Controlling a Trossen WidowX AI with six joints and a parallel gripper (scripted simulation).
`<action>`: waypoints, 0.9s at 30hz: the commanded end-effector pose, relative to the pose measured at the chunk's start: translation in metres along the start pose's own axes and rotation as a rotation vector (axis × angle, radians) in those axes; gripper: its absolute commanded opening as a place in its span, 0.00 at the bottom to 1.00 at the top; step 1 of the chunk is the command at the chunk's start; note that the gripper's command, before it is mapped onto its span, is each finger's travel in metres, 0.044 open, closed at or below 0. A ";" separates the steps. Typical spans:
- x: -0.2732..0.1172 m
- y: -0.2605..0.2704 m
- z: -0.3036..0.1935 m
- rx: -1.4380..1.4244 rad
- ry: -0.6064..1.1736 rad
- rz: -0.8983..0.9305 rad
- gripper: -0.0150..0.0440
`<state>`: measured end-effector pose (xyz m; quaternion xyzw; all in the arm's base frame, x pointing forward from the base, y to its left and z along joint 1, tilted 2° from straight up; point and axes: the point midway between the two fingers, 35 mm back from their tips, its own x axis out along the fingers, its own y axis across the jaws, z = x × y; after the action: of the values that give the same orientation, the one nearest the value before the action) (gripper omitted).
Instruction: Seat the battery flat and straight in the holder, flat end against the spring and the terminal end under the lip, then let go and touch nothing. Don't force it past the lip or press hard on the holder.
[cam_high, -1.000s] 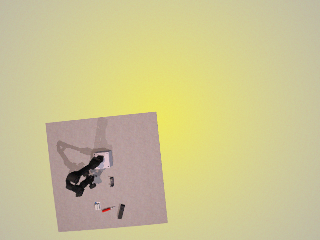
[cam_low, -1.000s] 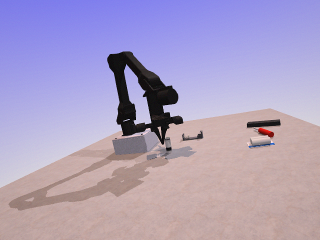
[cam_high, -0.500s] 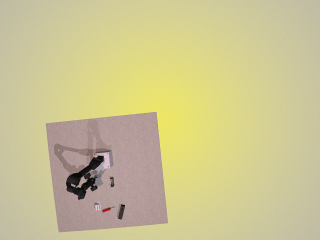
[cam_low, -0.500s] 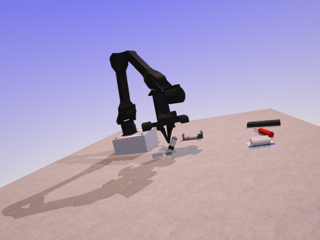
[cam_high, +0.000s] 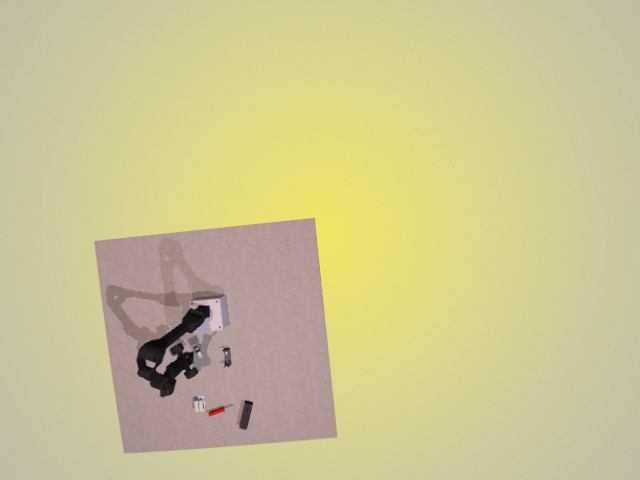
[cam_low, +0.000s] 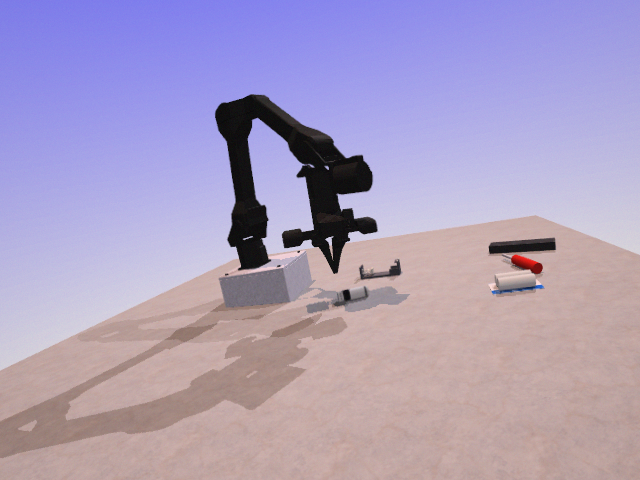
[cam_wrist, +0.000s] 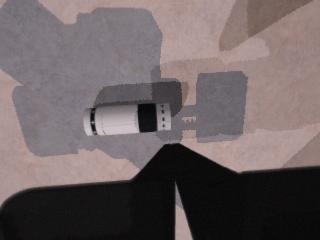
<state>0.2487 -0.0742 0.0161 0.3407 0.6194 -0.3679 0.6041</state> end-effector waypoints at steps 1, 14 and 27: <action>-0.037 0.007 0.004 0.002 -0.023 0.022 0.25; -0.057 0.006 0.002 -0.001 -0.022 0.021 0.25; -0.019 0.020 0.004 -0.928 -0.032 0.011 0.65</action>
<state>0.2667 -0.0707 0.0538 0.1697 0.6803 -0.1912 0.6869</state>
